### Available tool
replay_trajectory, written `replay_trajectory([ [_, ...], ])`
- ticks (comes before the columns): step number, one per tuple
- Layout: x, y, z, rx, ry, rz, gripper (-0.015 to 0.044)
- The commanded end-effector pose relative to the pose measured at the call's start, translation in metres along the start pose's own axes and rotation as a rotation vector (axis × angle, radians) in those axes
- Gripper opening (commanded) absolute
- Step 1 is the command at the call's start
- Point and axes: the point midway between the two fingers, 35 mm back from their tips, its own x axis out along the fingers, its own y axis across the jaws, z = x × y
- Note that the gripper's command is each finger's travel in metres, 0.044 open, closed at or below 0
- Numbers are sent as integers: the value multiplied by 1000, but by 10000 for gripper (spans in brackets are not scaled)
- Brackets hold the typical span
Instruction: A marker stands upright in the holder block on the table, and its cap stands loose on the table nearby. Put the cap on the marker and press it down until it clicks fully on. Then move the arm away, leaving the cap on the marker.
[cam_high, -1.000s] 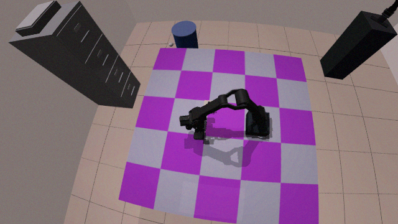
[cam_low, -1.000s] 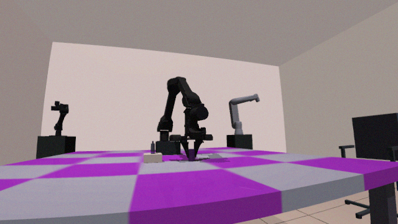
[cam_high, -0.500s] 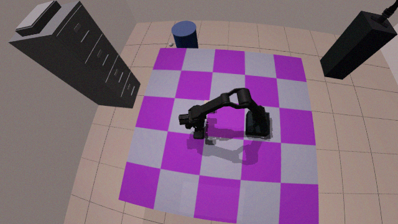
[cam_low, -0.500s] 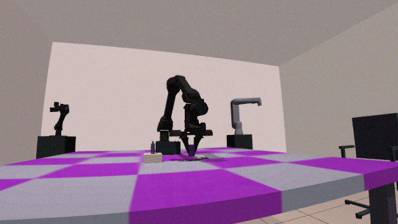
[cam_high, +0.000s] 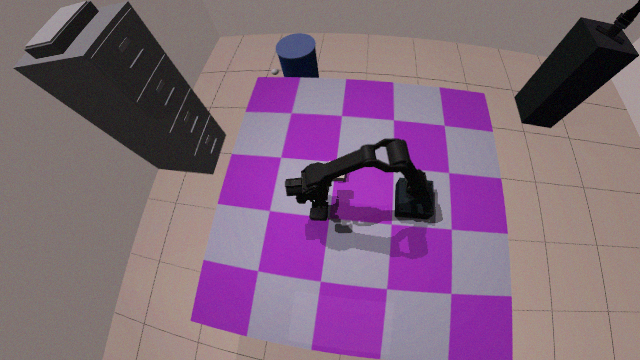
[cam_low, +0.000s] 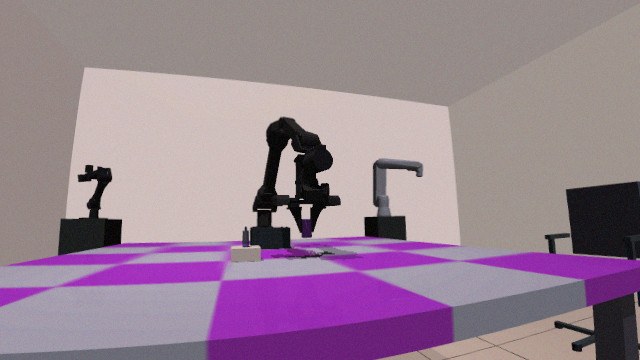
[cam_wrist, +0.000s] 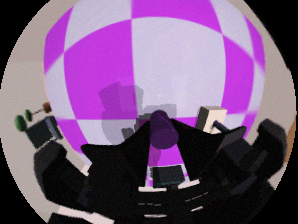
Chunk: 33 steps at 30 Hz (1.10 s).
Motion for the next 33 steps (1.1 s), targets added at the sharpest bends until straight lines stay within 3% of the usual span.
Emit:
replay_trajectory([
  [1,-8,-16,0,2,-8,-4,0],
  [33,-44,-137,-34,2,-7,-14,0],
])
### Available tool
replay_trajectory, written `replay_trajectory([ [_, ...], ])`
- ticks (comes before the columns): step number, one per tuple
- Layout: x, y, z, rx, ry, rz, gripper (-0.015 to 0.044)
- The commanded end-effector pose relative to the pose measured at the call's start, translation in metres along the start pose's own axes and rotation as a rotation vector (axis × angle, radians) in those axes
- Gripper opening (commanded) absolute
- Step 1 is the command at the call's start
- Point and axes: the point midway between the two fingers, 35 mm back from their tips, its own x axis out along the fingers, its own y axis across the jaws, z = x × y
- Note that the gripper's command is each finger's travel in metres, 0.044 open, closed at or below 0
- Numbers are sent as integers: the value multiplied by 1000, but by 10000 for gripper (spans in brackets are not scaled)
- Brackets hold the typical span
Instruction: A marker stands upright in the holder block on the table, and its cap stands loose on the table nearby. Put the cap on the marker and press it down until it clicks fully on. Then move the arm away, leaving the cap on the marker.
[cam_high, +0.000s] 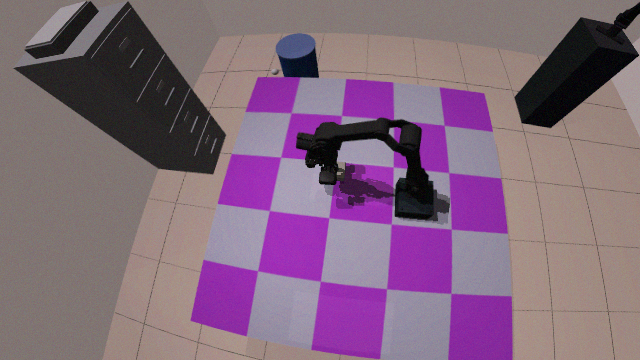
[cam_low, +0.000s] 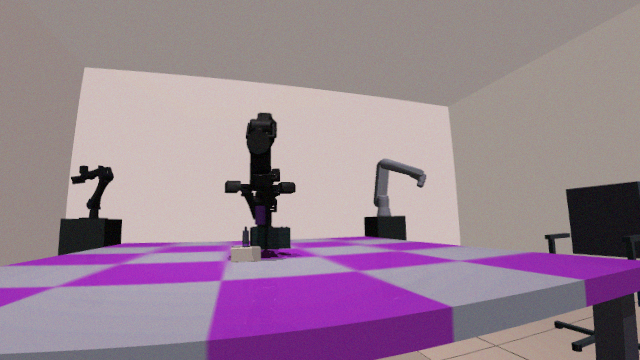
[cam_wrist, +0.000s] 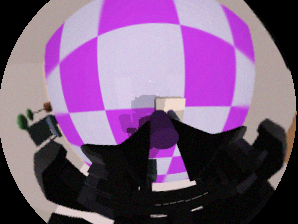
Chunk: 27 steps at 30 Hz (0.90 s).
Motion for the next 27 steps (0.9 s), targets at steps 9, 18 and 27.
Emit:
replay_trajectory([
  [9,-13,-37,-20,-3,0,-8,0],
  [18,-7,-37,-20,-3,0,-8,0],
  [27,5,-37,-20,-3,0,-8,0],
])
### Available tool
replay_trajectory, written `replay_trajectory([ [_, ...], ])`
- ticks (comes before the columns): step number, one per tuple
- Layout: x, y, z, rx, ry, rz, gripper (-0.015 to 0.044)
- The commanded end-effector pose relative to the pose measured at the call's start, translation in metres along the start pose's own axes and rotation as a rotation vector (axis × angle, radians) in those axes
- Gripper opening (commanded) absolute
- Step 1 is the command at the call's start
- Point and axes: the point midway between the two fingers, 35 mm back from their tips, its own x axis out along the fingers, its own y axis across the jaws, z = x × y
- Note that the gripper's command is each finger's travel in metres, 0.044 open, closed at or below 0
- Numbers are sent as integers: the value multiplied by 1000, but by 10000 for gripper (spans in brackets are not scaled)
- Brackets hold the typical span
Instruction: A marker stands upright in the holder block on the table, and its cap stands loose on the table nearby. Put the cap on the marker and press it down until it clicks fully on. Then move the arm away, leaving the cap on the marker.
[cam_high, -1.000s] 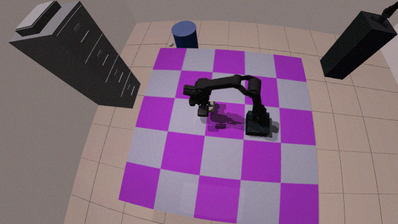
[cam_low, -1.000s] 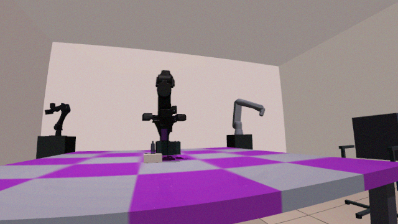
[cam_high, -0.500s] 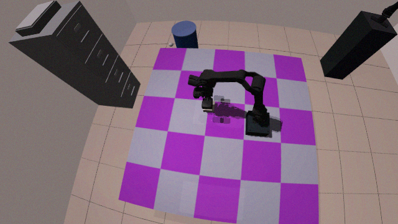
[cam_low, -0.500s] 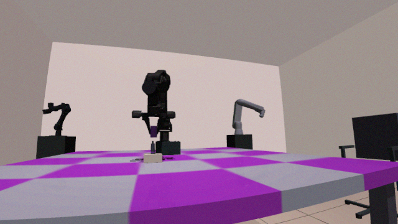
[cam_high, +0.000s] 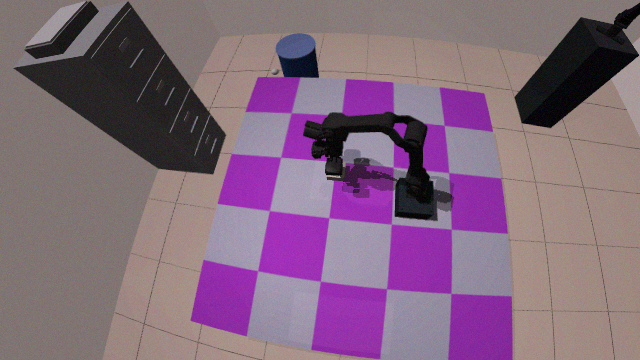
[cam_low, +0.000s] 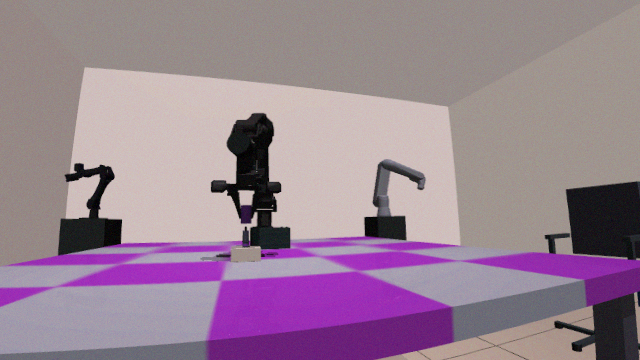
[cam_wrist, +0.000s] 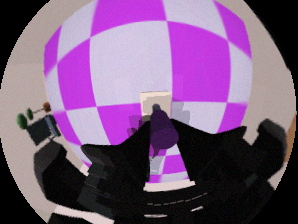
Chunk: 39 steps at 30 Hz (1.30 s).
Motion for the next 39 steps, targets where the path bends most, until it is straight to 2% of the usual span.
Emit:
replay_trajectory([
  [1,9,-1,-1,-4,6,-2,0],
  [25,48,-1,-2,-4,7,-2,0],
  [39,49,0,-2,-4,7,-2,0],
])
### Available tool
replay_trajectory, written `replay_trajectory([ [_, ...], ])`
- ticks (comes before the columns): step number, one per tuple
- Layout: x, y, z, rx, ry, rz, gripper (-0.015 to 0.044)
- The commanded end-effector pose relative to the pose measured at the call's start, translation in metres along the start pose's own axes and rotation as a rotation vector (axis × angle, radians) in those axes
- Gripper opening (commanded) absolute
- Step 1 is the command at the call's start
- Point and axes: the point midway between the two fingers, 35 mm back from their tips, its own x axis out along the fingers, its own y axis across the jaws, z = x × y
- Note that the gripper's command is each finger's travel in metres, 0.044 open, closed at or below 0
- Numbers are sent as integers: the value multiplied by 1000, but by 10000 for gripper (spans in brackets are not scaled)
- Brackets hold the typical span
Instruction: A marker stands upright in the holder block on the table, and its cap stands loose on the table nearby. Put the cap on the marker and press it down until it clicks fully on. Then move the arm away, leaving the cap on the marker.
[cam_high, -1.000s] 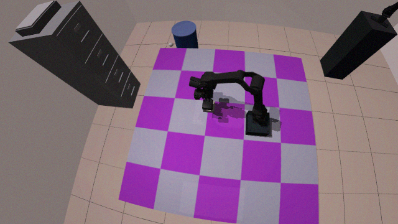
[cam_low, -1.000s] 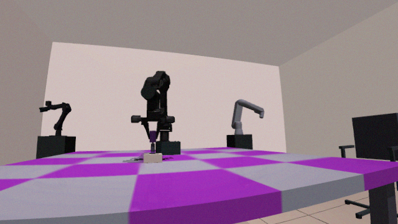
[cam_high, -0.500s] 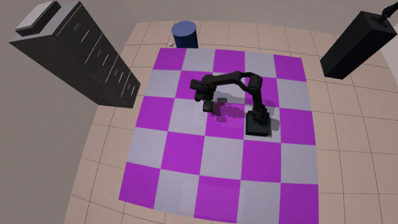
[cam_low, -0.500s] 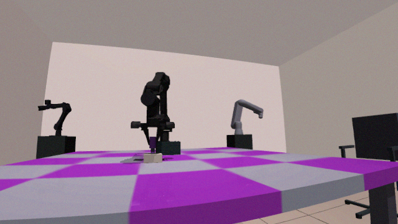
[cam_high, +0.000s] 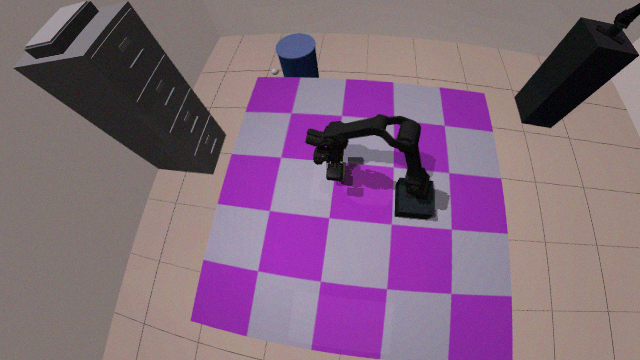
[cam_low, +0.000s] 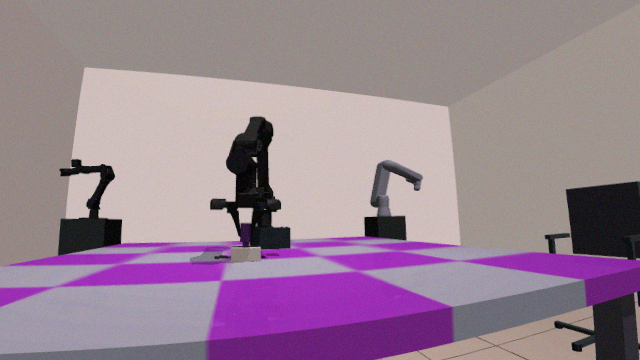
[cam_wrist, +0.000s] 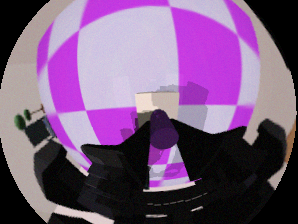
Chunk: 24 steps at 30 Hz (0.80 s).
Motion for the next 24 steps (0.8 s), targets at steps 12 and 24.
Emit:
replay_trajectory([
  [12,0,0,0,0,0,0,184],
  [24,0,0,0,0,0,0,440],
])
